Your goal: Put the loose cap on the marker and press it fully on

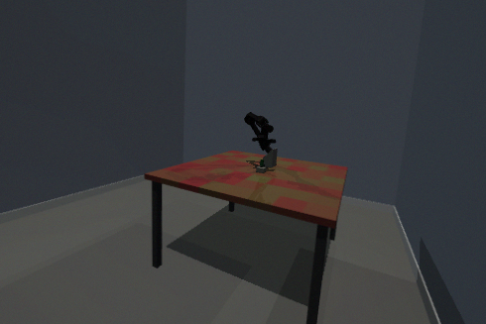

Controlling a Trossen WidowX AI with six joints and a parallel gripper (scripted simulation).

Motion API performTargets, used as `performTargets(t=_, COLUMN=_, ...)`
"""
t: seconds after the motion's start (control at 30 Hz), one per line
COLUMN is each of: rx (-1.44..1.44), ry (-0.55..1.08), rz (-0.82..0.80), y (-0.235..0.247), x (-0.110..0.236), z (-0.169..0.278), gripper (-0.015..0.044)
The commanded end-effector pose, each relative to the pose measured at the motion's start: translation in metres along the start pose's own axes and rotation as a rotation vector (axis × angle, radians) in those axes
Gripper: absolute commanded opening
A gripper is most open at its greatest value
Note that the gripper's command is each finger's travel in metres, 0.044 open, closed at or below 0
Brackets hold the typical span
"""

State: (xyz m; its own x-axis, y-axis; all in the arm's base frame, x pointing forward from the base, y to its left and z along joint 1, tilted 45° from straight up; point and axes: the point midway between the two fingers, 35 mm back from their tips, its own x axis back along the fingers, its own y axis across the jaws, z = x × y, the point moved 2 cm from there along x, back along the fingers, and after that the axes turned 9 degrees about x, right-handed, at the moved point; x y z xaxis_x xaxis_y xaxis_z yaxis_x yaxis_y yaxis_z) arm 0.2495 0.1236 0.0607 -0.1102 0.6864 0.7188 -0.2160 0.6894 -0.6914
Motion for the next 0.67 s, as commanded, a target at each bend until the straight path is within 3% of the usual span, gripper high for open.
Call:
performTargets(t=0.0, rx=-0.005, ry=0.012, rz=0.001, y=-0.002, x=0.0126, z=0.0029, gripper=0.0)
performTargets(t=0.53, rx=-0.005, ry=0.012, rz=0.001, y=-0.002, x=0.0126, z=0.0029, gripper=0.042)
performTargets(t=0.63, rx=-0.005, ry=0.012, rz=0.001, y=-0.002, x=0.0126, z=0.0029, gripper=0.044)
